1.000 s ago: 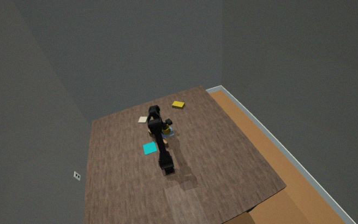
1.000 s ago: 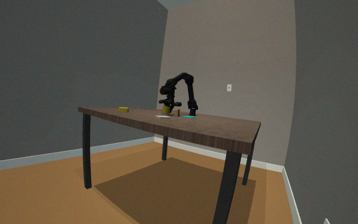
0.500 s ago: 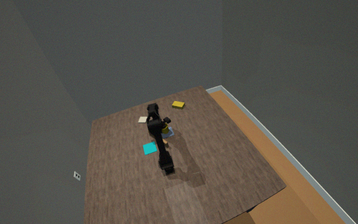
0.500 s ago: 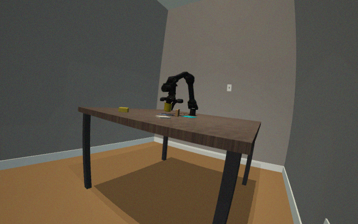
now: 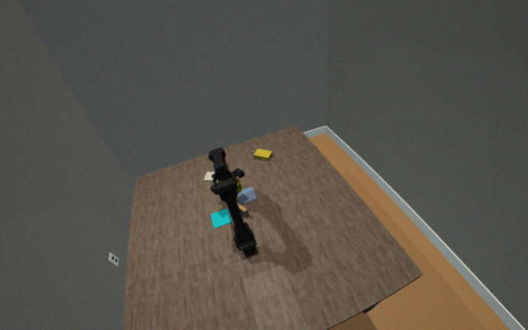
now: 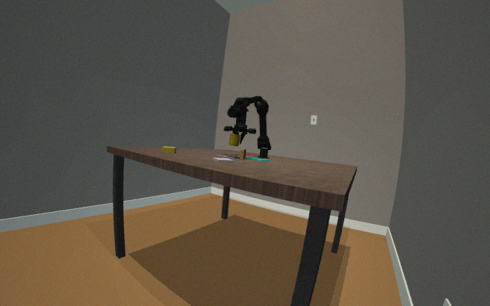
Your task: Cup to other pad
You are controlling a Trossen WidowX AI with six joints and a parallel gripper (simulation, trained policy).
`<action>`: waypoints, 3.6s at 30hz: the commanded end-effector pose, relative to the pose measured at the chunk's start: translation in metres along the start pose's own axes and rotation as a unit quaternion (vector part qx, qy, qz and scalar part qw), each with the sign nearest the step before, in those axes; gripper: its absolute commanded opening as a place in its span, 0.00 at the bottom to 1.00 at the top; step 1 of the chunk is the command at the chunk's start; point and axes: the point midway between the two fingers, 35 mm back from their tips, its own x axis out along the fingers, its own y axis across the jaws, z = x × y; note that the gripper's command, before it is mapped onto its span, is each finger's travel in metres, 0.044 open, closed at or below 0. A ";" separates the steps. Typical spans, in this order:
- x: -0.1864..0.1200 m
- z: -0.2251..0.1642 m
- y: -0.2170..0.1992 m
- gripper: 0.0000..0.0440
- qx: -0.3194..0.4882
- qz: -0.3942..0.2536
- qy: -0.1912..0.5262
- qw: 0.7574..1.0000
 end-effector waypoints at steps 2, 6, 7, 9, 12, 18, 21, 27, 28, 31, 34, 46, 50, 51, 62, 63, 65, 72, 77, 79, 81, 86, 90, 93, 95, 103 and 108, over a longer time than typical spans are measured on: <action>-0.014 0.006 0.013 0.04 -0.011 -0.004 -0.014 1.000; -0.020 0.011 0.024 0.02 -0.021 -0.008 -0.023 0.999; -0.021 0.012 0.027 0.02 -0.023 -0.009 -0.025 0.999; -0.023 0.015 0.034 0.02 -0.027 -0.010 -0.029 0.999; -0.026 0.018 0.043 0.01 -0.034 -0.013 -0.036 0.999; -0.032 0.024 0.063 0.00 -0.043 -0.018 -0.049 0.998; -0.033 0.025 0.073 0.00 -0.047 -0.021 -0.055 0.997; -0.035 0.025 0.092 0.00 -0.053 -0.025 -0.065 0.996; -0.035 0.025 0.095 0.00 -0.054 -0.025 -0.067 0.996; -0.034 0.024 0.104 0.00 -0.057 -0.027 -0.071 0.996; -0.033 0.022 0.111 0.00 -0.058 -0.028 -0.074 0.995; -0.014 0.012 0.130 0.00 -0.051 -0.031 -0.081 0.995; -0.005 0.008 0.134 0.00 -0.045 -0.031 -0.083 0.995; -0.003 0.007 0.134 0.00 -0.044 -0.031 -0.084 0.995; 0.024 -0.004 0.142 0.00 -0.030 -0.030 -0.089 0.995; 0.026 -0.005 0.142 0.00 -0.028 -0.030 -0.089 0.995; 0.031 -0.007 0.144 0.00 -0.026 -0.029 -0.089 0.995; 0.048 -0.018 0.148 0.02 -0.017 -0.030 -0.086 0.996; 0.057 -0.023 0.149 0.07 -0.012 -0.031 -0.087 0.996; 0.060 -0.024 0.149 0.09 -0.009 -0.031 -0.091 0.995; 0.062 -0.024 0.148 0.11 -0.006 -0.030 -0.094 0.995; 0.064 -0.023 0.147 0.18 0.002 -0.026 -0.104 0.994; 0.056 -0.018 0.147 0.35 0.008 -0.016 -0.127 0.992; 0.050 -0.016 0.148 0.36 0.009 -0.009 -0.143 0.990; 0.047 -0.017 0.148 0.37 0.009 -0.005 -0.150 0.989; 0.037 -0.025 0.150 0.43 0.011 0.011 -0.166 0.986; 0.028 -0.030 0.151 0.49 0.014 0.020 -0.178 0.984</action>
